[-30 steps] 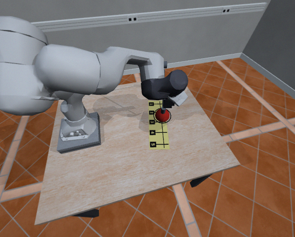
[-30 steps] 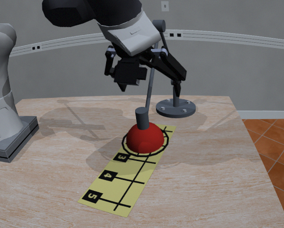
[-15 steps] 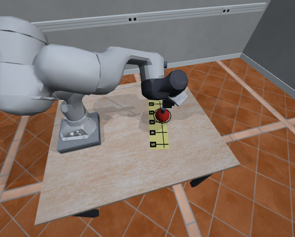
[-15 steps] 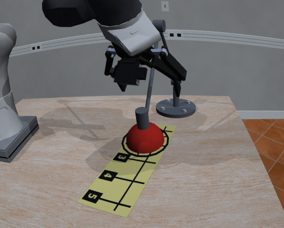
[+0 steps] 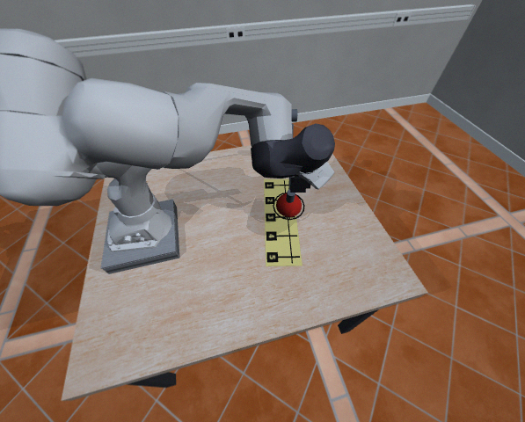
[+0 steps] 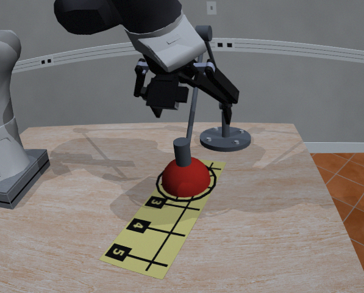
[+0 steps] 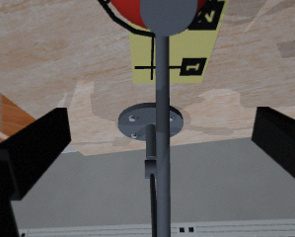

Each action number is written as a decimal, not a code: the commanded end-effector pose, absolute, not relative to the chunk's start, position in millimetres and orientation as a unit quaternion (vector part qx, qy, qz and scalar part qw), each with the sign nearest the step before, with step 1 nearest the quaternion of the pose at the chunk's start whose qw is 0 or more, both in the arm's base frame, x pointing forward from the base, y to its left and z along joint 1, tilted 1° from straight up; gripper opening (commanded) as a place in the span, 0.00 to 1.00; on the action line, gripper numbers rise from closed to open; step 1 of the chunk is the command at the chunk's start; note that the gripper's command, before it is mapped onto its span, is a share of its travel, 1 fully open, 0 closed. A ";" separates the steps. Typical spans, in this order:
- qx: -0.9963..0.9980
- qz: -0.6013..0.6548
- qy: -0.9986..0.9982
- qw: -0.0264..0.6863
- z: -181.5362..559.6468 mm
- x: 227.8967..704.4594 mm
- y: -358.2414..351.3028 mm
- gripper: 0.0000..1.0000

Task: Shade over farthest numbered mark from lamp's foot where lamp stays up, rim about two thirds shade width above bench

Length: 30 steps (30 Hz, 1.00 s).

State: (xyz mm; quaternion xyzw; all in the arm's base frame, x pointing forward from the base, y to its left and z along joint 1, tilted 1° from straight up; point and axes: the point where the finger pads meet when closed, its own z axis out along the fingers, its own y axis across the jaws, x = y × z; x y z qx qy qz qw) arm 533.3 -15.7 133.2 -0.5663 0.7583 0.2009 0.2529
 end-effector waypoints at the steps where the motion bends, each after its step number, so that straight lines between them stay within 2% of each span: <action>1: -0.566 0.201 0.758 0.253 133.4 533.3 -15.7 1.00; 30: -0.563 0.196 0.760 0.257 210.9 520.3 -74.4 1.00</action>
